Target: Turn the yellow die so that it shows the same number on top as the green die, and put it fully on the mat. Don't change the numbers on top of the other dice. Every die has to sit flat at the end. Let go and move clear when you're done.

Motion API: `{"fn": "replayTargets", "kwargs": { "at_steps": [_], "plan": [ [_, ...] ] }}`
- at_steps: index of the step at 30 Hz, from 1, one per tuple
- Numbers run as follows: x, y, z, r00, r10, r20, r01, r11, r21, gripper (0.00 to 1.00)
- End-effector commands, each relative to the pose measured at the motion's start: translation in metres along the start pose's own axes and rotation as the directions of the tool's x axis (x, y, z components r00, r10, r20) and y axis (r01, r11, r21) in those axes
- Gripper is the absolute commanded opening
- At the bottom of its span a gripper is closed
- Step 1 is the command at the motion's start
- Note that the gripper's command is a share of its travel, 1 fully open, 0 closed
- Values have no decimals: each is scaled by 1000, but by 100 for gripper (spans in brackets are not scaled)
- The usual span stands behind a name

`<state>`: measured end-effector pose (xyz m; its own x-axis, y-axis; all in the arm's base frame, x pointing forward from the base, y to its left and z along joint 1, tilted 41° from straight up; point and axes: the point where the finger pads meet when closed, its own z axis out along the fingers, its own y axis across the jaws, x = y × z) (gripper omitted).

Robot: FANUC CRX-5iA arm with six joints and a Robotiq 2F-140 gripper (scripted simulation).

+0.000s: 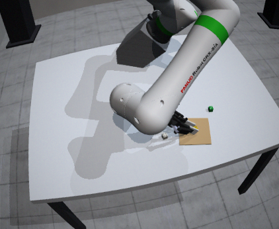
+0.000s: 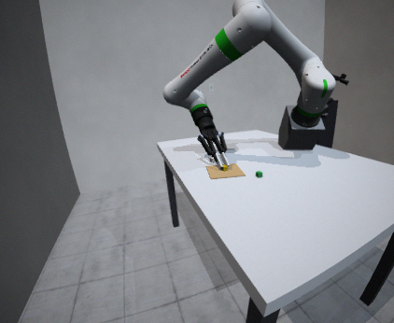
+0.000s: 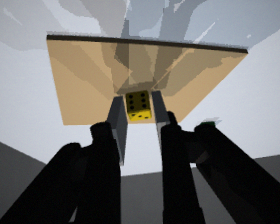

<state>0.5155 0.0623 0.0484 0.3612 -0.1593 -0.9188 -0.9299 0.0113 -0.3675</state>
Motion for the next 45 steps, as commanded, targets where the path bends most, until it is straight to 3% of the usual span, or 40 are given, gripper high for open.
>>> {"fn": "replayTargets", "kwargs": {
  "at_steps": [1,8,9,31,45],
  "plan": [
    [0,0,0,1000,0,0,0,1000,0,19],
    [0,0,0,1000,0,0,0,1000,0,21],
    [0,0,0,1000,0,0,0,1000,0,33],
    [-2,0,-2,1000,0,0,0,1000,0,33],
    [-24,0,-24,1000,0,0,0,1000,0,33]
  ]
}}
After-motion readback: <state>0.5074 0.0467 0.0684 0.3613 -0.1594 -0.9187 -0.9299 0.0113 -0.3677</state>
